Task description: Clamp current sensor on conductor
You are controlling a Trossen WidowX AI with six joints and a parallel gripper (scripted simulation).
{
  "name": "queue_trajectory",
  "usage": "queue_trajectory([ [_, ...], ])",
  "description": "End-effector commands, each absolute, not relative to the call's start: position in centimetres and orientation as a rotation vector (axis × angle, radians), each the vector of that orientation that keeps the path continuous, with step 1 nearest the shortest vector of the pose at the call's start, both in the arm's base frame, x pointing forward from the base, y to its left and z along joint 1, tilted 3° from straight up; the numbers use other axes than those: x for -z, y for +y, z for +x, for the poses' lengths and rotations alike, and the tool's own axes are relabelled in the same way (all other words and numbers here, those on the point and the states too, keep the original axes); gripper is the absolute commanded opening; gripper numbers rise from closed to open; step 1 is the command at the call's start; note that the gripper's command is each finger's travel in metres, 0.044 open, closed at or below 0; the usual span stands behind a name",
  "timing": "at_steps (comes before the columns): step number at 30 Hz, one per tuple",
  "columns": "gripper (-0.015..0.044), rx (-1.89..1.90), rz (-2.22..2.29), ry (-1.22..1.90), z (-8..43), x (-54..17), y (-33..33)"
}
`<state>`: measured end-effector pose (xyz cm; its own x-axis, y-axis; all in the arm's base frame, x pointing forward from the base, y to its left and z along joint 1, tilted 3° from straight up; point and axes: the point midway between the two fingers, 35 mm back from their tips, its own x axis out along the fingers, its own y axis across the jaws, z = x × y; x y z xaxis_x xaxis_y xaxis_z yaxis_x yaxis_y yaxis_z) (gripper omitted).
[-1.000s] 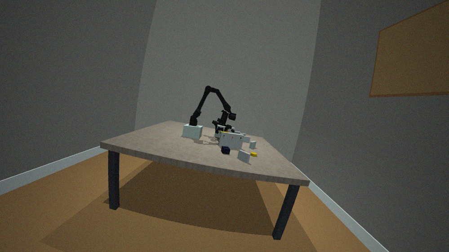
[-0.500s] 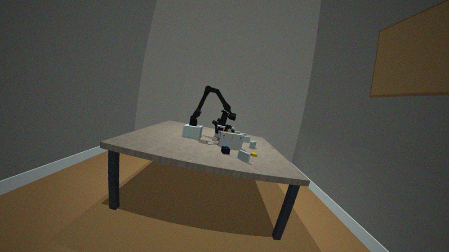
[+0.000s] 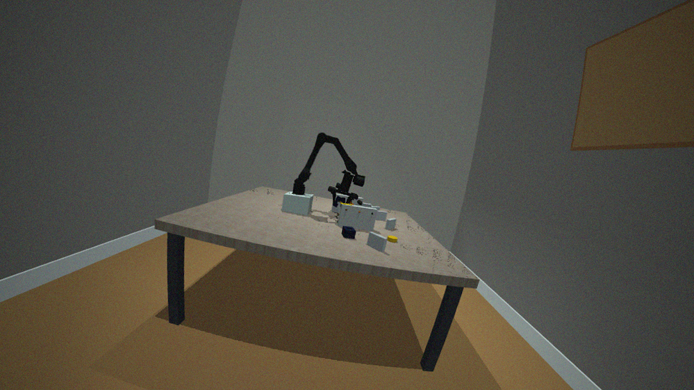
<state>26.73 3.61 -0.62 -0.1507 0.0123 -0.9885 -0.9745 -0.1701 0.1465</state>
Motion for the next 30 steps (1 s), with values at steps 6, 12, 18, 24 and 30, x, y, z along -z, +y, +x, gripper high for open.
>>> queue_trajectory([
  [6, 0.0000, -1.457, -1.241, 1.214, 26.8, 0.6, 3.6],
  [12, 0.0000, -1.457, -1.241, 1.214, 26.8, 0.6, 3.6],
  [18, 0.0000, -1.427, -1.259, 1.185, 26.8, 0.1, 3.6],
  [24, 0.0000, -1.367, -1.292, 1.128, 26.8, -0.8, 3.6],
  [30, 0.0000, -1.378, -1.290, 1.134, 26.7, -0.6, 3.6],
])
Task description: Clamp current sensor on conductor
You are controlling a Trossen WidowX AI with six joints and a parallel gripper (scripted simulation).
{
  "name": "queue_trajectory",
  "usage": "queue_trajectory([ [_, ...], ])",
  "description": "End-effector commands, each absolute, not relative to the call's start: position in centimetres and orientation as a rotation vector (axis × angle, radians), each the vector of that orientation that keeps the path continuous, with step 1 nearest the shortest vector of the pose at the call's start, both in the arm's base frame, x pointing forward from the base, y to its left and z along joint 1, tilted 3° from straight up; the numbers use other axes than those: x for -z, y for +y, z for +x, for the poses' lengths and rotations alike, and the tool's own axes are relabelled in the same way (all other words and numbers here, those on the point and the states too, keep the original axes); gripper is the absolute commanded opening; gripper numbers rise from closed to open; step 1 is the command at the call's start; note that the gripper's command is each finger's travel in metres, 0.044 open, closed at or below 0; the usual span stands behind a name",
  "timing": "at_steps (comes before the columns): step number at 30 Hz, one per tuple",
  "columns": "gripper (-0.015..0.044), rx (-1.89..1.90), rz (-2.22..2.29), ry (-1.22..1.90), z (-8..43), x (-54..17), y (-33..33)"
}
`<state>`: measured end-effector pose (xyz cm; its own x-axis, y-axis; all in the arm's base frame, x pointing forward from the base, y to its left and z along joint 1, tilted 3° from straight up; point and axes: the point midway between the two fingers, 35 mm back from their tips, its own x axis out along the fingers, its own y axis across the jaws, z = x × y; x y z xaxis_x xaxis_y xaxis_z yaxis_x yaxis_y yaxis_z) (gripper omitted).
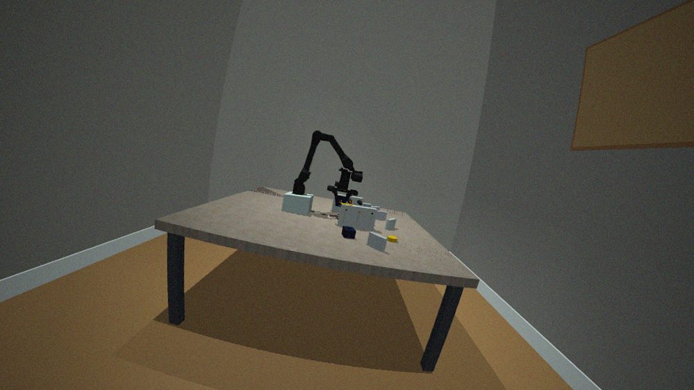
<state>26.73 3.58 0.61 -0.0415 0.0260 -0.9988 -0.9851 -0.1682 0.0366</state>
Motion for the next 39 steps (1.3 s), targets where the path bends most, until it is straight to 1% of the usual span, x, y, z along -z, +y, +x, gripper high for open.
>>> queue_trajectory([
  [1, 0.0000, -1.378, -1.290, 1.134, 26.71, -0.58, 3.58],
  [9, 0.0000, -1.378, -1.290, 1.134, 26.71, -0.58, 3.58],
  [26, 0.0440, -1.381, -1.287, 1.138, 26.73, -0.65, 3.57],
  [37, 0.0151, -1.377, -1.290, 1.134, 26.71, -0.65, 3.57],
  [39, 0.0128, -1.377, -1.290, 1.134, 26.71, -0.65, 3.57],
])
